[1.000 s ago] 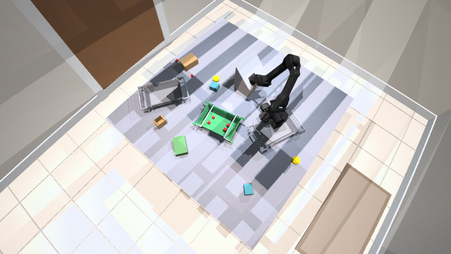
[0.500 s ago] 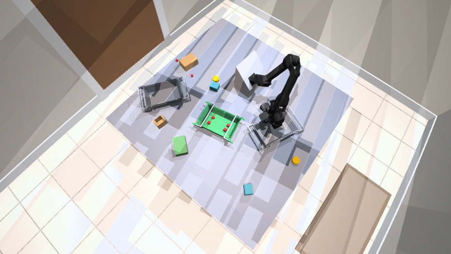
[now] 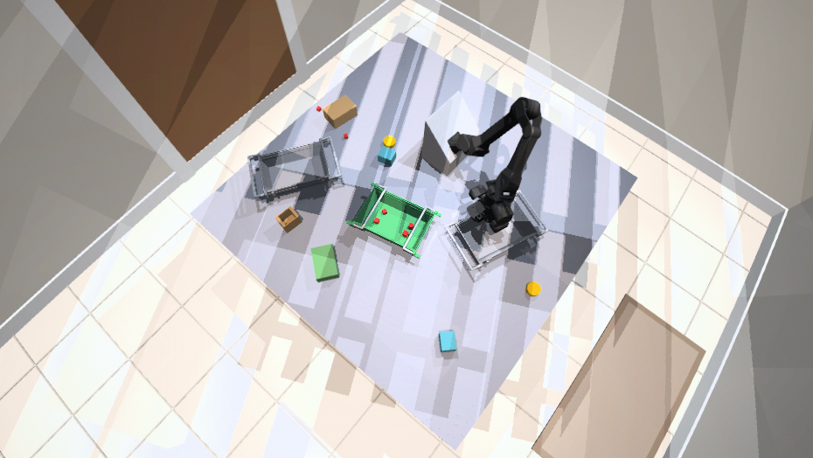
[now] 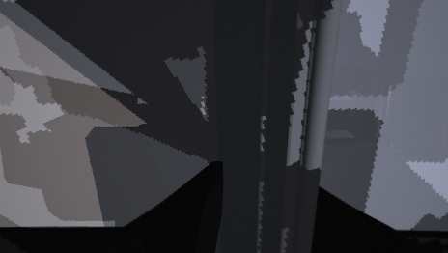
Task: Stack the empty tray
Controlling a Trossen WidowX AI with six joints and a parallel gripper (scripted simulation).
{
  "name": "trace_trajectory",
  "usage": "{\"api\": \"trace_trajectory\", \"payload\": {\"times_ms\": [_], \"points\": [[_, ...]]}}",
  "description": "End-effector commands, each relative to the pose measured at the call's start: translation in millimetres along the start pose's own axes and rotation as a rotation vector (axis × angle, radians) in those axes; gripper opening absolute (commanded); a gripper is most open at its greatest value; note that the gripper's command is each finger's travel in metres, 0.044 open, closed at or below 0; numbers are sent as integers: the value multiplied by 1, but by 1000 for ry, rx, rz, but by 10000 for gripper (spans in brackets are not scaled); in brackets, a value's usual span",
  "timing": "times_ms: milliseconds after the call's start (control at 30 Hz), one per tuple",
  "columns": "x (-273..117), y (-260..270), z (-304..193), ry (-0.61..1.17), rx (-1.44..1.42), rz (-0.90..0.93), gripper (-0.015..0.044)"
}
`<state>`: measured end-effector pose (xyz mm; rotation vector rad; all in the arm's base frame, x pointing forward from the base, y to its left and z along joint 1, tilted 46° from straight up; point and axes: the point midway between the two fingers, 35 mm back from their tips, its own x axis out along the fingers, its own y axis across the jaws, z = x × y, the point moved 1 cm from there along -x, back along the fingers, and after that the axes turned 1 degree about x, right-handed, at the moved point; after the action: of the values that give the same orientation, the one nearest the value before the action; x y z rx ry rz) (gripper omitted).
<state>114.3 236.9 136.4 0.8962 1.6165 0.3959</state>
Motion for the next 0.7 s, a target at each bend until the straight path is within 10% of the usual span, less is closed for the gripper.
{"api": "trace_trajectory", "payload": {"times_ms": [0, 667], "points": [[1, -2, 0, -2, 5, -7, 41], [-68, -1, 3, -5, 3, -14, 0]]}}
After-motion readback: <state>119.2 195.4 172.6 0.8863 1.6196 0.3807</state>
